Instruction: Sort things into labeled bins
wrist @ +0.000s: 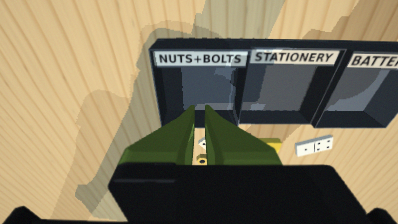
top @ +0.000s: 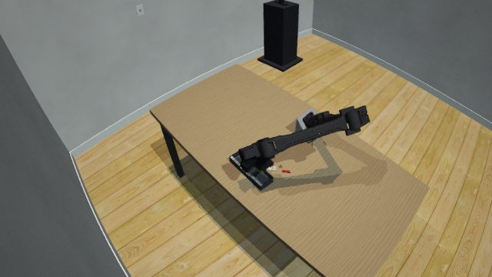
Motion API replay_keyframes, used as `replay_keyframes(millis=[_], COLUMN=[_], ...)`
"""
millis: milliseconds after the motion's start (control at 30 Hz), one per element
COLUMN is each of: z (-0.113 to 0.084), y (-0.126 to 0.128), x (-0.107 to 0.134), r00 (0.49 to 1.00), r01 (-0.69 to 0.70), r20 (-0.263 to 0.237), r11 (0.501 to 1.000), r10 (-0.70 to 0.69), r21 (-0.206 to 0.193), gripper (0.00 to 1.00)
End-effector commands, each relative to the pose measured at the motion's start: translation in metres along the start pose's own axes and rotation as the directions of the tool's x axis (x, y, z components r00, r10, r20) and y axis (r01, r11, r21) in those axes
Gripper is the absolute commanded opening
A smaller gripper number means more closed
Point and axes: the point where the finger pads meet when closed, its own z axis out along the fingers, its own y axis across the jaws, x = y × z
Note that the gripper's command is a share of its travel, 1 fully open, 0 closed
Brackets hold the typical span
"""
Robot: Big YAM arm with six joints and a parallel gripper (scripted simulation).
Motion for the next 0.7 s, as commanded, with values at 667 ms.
replay_keyframes(millis=[667], z=[0.063], y=[0.001], x=[0.002], r00=[1.000], r01=[-0.005], r20=[-0.012], r11=[1.000], r10=[0.005], r21=[-0.005], gripper=[0.08])
